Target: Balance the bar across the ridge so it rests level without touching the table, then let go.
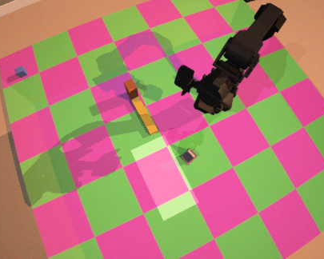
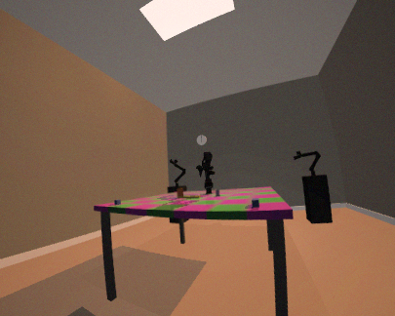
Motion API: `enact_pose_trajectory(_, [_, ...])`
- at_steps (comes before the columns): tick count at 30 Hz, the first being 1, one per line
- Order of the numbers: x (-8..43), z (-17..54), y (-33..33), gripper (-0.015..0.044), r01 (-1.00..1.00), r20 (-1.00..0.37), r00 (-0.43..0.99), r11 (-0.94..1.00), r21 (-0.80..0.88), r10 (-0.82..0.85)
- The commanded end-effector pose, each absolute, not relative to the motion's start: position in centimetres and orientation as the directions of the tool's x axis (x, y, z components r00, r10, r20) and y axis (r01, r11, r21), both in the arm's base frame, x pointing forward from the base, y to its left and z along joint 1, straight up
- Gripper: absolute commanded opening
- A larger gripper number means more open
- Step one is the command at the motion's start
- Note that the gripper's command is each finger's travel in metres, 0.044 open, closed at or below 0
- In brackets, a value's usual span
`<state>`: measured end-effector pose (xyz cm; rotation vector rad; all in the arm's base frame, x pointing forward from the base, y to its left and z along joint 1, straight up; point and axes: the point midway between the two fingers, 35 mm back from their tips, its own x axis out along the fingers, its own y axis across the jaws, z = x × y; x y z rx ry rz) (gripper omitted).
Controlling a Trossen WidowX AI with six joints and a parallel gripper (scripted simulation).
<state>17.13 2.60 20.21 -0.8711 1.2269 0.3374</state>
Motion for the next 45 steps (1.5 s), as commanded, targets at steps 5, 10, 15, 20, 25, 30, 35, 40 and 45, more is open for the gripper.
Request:
enact_pose_trajectory(5, [19.5,20.7,2.2,0.0315,-0.723,-0.932,0.294,0.588,-0.363,-0.215])
enact_pose_trajectory(10, [21.0,21.0,1.7,0.0315,-0.765,-0.941,0.265,0.549,-0.338,-0.210])
enact_pose_trajectory(15, [22.4,21.1,1.0,0.0315,-0.811,-0.953,0.226,0.504,-0.298,-0.200])
enact_pose_trajectory(20, [23.8,21.1,0.2,0.0315,-0.854,-0.964,0.189,0.454,-0.255,-0.186])
enact_pose_trajectory(25, [25.3,21.1,-0.7,0.0315,-0.900,-0.974,0.155,0.383,-0.209,-0.167])
enact_pose_trajectory(30, [26.7,21.0,-1.8,0.0315,-0.936,-0.982,0.125,0.311,-0.165,-0.145])
enact_pose_trajectory(35, [28.2,20.6,-3.1,0.0315,-0.963,-0.988,0.100,0.239,-0.126,-0.118])
enact_pose_trajectory(40, [29.5,20.2,-4.5,0.0315,-0.982,-0.993,0.077,0.164,-0.091,-0.090])
enact_pose_trajectory(45, [30.6,19.8,-6.1,0.0315,-0.994,-0.997,0.057,0.085,-0.062,-0.061])
